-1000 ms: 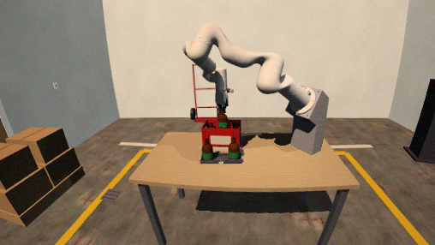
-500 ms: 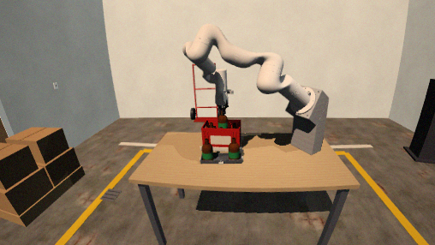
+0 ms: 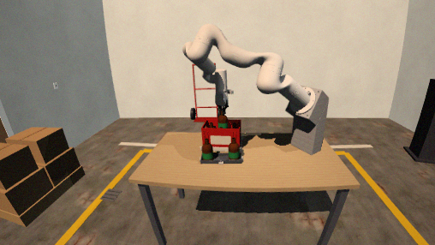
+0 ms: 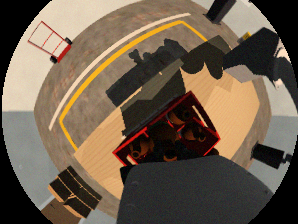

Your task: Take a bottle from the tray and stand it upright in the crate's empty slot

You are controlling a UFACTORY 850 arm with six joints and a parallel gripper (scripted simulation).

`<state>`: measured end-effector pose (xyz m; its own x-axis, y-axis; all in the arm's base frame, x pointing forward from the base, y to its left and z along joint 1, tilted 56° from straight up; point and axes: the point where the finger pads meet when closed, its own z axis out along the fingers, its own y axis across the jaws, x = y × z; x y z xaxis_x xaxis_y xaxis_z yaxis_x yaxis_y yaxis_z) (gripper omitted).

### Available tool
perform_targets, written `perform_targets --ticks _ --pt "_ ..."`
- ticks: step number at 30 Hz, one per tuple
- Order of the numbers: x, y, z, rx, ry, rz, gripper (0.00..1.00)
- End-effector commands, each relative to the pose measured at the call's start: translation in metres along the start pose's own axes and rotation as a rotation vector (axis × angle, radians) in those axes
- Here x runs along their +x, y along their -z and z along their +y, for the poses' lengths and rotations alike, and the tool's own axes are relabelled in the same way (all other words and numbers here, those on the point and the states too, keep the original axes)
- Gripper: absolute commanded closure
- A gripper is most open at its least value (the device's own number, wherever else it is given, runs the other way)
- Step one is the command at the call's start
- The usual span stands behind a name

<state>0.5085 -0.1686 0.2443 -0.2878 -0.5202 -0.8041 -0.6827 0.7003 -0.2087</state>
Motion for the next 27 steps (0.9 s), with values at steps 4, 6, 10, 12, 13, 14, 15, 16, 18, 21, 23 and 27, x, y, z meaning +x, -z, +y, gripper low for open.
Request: perform_targets --ticks 4,6,10,12,13,14,15,16,18,21,23,27 --pt "0.000 0.000 -0.001 0.001 0.000 0.000 1.00" --pt "0.000 0.000 -0.001 0.001 0.000 0.000 1.00" --pt "0.000 -0.001 -0.001 0.001 0.000 0.000 1.00" --pt "0.000 -0.001 -0.001 0.001 0.000 0.000 1.00" --pt "0.000 -0.002 -0.001 0.001 0.000 0.000 1.00" --pt "0.000 -0.002 -0.001 0.001 0.000 0.000 1.00" --pt "0.000 -0.003 -0.001 0.001 0.000 0.000 1.00" --pt "0.000 -0.004 -0.001 0.001 0.000 0.000 1.00" --pt "0.000 -0.005 -0.001 0.001 0.000 0.000 1.00" --pt "0.000 -0.008 -0.001 0.001 0.000 0.000 1.00" --pt "0.000 -0.009 -0.001 0.001 0.000 0.000 1.00" --pt "0.000 -0.012 -0.001 0.001 0.000 0.000 1.00"
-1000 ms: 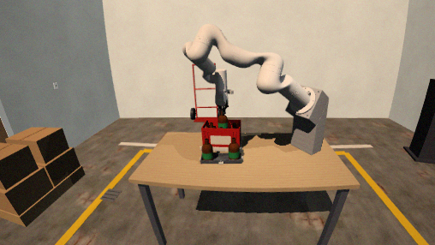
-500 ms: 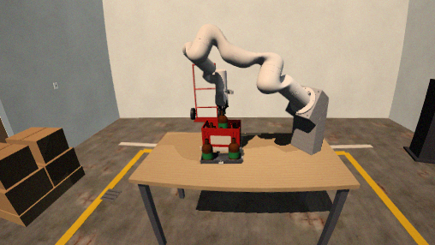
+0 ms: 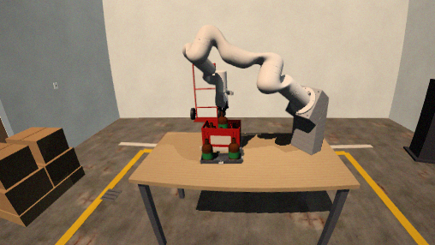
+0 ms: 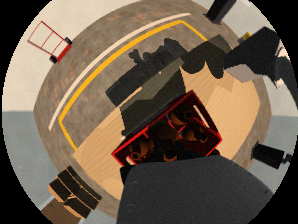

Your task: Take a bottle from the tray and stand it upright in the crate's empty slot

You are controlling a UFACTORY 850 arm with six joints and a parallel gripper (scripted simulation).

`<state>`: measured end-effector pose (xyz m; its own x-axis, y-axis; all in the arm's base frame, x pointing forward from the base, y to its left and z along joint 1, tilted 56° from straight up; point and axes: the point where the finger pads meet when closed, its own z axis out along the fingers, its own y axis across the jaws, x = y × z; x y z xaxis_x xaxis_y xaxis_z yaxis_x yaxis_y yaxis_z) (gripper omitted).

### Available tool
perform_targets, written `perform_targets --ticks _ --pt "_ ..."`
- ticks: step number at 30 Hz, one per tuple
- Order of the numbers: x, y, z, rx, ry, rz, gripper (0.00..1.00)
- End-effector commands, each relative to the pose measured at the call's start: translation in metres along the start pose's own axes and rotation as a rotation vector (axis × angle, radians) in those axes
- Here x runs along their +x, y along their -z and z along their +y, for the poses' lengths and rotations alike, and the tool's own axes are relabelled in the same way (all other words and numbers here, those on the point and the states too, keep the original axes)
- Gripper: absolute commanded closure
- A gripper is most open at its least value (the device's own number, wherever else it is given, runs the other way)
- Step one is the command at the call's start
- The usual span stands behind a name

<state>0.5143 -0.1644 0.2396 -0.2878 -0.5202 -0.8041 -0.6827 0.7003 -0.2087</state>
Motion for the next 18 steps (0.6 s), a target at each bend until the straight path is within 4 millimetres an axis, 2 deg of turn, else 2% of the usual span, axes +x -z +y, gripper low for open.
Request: perform_targets --ticks 1,18 --pt "0.000 -0.004 -0.001 0.001 0.000 0.000 1.00" --pt "0.000 -0.022 -0.001 0.001 0.000 0.000 1.00"
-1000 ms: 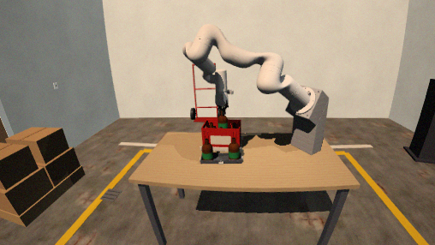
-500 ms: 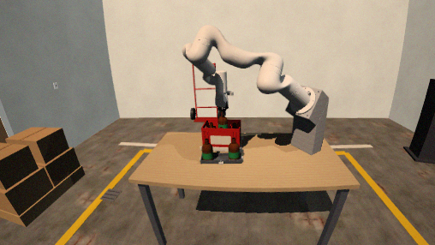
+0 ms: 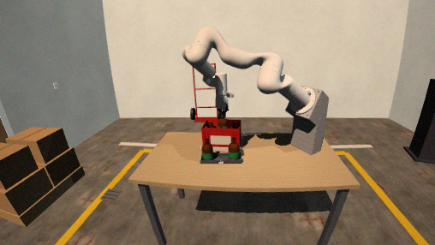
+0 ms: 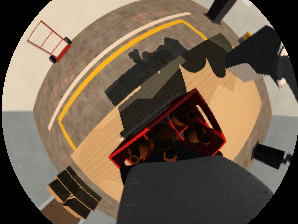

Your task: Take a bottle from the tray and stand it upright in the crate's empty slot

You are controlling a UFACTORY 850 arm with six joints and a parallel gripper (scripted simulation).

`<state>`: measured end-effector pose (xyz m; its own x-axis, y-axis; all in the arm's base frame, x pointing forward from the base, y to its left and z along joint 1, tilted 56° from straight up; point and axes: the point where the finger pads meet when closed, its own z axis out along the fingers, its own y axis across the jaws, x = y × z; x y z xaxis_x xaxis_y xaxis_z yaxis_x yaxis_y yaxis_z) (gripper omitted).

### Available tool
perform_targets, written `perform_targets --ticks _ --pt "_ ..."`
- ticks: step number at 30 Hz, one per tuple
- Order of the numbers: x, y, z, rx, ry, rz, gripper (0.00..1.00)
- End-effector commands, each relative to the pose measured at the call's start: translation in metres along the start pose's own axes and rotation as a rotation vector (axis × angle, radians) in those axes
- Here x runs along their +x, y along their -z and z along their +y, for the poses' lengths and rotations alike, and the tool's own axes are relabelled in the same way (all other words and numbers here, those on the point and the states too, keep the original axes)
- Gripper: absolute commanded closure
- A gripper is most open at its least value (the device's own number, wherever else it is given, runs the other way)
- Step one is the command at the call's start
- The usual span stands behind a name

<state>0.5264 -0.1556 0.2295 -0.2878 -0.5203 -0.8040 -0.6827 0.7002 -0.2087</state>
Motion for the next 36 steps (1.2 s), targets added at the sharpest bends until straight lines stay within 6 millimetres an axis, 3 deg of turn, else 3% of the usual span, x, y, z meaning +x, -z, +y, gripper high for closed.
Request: perform_targets --ticks 1,36 --pt "-0.0001 -0.0048 -0.0006 0.001 0.000 0.000 1.00" --pt "-0.0001 -0.0130 -0.0006 0.001 0.000 0.000 1.00"
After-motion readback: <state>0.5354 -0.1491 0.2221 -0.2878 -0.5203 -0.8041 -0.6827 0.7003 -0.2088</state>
